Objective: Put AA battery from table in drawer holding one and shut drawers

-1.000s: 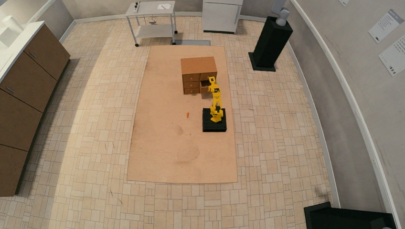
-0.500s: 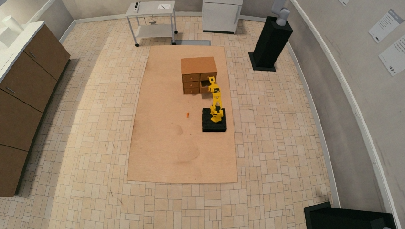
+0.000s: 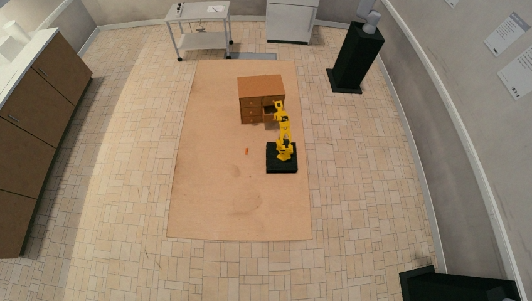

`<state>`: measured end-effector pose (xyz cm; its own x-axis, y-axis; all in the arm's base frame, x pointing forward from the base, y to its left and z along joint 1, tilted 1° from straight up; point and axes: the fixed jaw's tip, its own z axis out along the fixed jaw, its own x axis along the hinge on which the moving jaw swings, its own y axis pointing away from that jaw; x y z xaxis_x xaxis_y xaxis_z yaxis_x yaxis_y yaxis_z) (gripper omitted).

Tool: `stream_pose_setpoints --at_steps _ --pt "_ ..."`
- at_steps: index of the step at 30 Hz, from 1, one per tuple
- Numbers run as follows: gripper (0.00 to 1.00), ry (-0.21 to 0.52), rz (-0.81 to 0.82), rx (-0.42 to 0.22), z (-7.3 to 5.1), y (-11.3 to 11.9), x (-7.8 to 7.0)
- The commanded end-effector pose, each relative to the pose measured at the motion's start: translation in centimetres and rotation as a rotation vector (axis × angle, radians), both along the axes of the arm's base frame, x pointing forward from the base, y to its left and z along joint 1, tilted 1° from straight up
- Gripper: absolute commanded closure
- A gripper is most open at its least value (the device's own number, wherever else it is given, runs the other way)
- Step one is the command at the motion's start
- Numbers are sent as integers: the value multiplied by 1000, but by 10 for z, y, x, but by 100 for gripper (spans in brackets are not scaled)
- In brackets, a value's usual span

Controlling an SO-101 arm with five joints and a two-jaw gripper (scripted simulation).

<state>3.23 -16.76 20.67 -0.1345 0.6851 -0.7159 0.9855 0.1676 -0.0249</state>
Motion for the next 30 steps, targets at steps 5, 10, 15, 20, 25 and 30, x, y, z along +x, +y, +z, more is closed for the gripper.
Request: stream_pose_setpoints --at_steps 5,10,15,20,25,30 --pt "79 -2 -8 -1 1 0 -1" --pt "79 -2 -8 -1 1 0 -1" --pt "79 -2 -8 -1 1 0 -1" --pt "79 1 -8 15 -6 0 -1" --pt "79 8 -7 56 -27 0 -1" --pt "79 15 -6 97 -50 1 -2"
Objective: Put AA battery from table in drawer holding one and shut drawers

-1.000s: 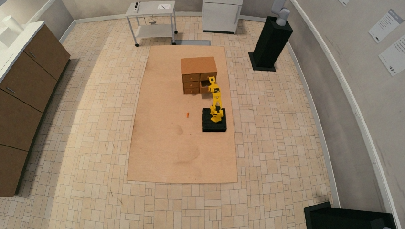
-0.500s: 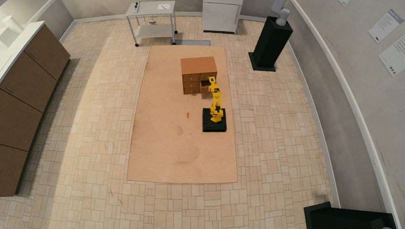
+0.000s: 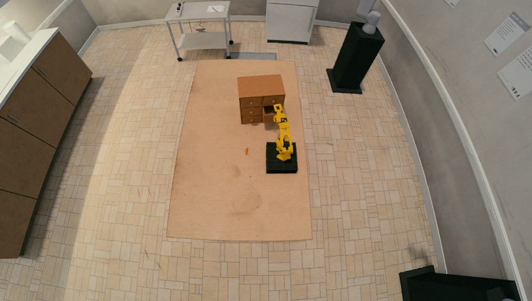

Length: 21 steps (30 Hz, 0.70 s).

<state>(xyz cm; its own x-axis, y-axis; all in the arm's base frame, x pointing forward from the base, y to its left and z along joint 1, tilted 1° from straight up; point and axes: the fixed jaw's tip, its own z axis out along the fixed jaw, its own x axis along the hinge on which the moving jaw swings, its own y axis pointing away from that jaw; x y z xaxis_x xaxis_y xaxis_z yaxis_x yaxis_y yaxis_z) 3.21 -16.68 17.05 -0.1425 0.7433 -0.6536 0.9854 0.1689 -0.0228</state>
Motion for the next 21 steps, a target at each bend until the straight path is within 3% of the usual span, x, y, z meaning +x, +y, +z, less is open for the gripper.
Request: stream_pose_setpoints --at_steps 1,3,5,20,21 --pt "79 4 -5 21 -18 1 -2" --pt "79 7 -5 37 -27 2 -2" --pt "79 7 -5 37 -27 2 -2" --pt "79 28 -2 161 -102 18 -4" --pt "79 28 -2 161 -102 18 -4"
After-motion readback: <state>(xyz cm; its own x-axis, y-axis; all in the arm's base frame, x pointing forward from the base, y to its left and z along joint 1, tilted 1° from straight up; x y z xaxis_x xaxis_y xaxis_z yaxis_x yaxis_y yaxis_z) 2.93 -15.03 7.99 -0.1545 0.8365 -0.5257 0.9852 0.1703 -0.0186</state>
